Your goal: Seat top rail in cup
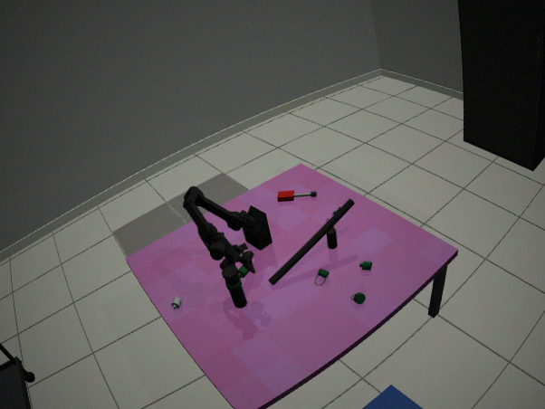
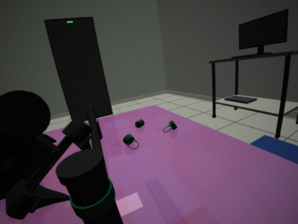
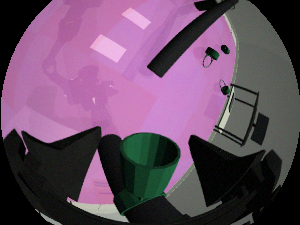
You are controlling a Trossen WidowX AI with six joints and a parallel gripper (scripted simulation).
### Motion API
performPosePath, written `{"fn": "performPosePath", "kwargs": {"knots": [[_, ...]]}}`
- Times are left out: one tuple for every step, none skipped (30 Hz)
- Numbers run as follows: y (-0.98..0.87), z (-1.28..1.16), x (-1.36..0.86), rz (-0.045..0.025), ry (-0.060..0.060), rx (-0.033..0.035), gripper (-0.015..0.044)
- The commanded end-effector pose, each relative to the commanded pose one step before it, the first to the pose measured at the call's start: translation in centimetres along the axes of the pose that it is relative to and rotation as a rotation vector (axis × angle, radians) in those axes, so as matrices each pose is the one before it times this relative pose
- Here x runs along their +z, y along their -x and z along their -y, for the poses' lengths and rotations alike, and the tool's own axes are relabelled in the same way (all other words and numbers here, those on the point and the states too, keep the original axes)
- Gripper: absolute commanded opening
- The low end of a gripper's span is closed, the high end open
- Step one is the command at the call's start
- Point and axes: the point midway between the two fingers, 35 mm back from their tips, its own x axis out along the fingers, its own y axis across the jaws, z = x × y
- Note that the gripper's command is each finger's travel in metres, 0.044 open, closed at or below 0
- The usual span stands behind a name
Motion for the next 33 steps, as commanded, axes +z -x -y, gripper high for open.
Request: {"fn": "performPosePath", "kwargs": {"knots": [[-0.488,-0.099,0.150,0.00360,0.0033,-0.00001,0.0414],[0.000,0.000,0.000,0.00000,0.0000,0.00000,0.0387],[0.000,0.000,0.000,0.00000,0.0000,0.00000,0.0361],[0.000,0.000,0.000,0.00000,0.0000,0.00000,0.0335],[0.000,0.000,0.000,0.00000,0.0000,0.00000,0.0309],[0.000,0.000,0.000,0.00000,0.0000,0.00000,0.0282],[0.000,0.000,0.000,0.00000,0.0000,0.00000,0.0256],[0.000,0.000,0.000,0.00000,0.0000,0.00000,0.0230],[0.000,0.000,0.000,0.00000,0.0000,0.00000,0.0204],[0.000,0.000,0.000,0.00000,0.0000,0.00000,0.0177],[0.000,0.000,0.000,0.00000,0.0000,0.00000,0.0151],[0.000,0.000,0.000,0.00000,0.0000,0.00000,0.0125],[0.000,0.000,0.000,0.00000,0.0000,0.00000,0.0118],[0.000,0.000,0.000,0.00000,0.0000,0.00000,0.0112],[0.000,0.000,0.000,0.00000,0.0000,0.00000,0.0105],[0.000,0.000,0.000,0.00000,0.0000,0.00000,0.0098],[-0.019,0.030,-0.002,-0.00187,-0.0033,0.00007,0.0072],[-0.041,0.065,-0.003,-0.00401,-0.0070,0.00012,0.0046],[-0.050,0.080,-0.002,-0.00497,-0.0087,0.00009,0.0020],[-0.062,0.103,-0.001,-0.00639,-0.0113,0.00002,0.0000],[-0.075,0.130,0.002,-0.00798,-0.0141,-0.00013,0.0000],[-0.057,0.102,0.005,-0.00626,-0.0112,-0.00022,0.0000],[-0.019,0.035,0.002,-0.00214,-0.0038,-0.00010,0.0000],[-0.019,0.030,-0.002,-0.00187,-0.0033,0.00007,0.0000],[-0.041,0.064,-0.003,-0.00400,-0.0070,0.00012,0.0000],[-0.049,0.080,-0.002,-0.00495,-0.0087,0.00009,0.0000],[-0.062,0.103,-0.001,-0.00635,-0.0112,0.00002,0.0000],[-0.075,0.129,0.002,-0.00797,-0.0141,-0.00012,0.0000],[-0.058,0.103,0.005,-0.00634,-0.0113,-0.00021,0.0000],[-0.019,0.035,0.002,-0.00218,-0.0039,-0.00010,0.0000],[-0.019,0.030,-0.002,-0.00187,-0.0033,0.00007,0.0000],[-0.040,0.064,-0.003,-0.00399,-0.0070,0.00012,0.0000],[-0.049,0.079,-0.002,-0.00492,-0.0086,0.00009,0.0000]]}}
